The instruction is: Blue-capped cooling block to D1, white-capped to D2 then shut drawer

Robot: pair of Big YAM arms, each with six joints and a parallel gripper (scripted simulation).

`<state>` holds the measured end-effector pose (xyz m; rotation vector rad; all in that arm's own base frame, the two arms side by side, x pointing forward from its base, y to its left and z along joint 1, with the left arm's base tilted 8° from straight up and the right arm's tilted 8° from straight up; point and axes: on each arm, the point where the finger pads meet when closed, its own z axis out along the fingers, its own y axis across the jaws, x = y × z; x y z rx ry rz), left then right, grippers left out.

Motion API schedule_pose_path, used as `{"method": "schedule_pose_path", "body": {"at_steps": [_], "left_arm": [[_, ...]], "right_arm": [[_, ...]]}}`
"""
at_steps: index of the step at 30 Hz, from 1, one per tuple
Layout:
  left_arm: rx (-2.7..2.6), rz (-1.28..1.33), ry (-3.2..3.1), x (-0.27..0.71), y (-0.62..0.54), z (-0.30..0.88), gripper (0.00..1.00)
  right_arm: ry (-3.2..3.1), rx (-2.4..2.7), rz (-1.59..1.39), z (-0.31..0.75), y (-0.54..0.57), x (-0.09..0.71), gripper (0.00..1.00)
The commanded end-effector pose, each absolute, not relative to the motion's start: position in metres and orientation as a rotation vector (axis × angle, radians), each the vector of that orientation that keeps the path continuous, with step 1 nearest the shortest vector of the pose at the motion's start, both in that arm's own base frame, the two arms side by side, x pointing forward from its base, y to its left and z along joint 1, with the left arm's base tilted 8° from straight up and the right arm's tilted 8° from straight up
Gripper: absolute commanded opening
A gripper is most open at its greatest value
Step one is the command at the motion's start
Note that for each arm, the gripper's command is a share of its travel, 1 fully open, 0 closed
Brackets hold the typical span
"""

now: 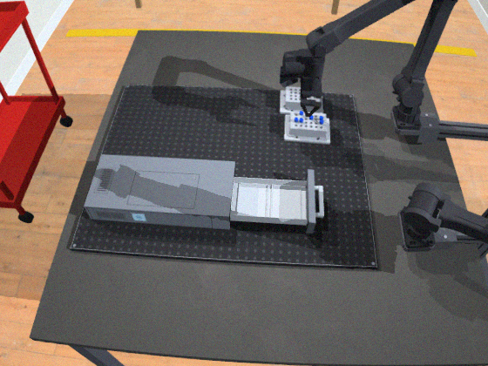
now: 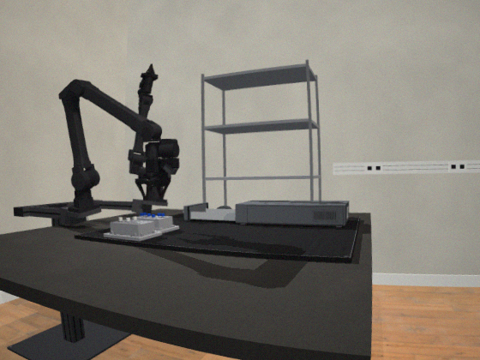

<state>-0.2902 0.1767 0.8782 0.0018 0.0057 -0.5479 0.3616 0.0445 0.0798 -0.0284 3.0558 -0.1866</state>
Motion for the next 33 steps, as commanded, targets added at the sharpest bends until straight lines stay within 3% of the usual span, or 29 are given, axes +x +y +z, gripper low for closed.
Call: {"method": "schedule_pose_path", "body": {"at_steps": [1,33], "left_arm": [[0.012,-0.54,0.039,-0.272,0.163,0.886,0.0],[0.012,-0.54,0.039,-0.272,0.163,0.886,0.0]], "right_arm": [[2.982,-0.018,-0.167,0.116,0.054,0.383,1.0],[3.015,-0.02,-0.177,0.11,0.05,0.374,1.0]]}}
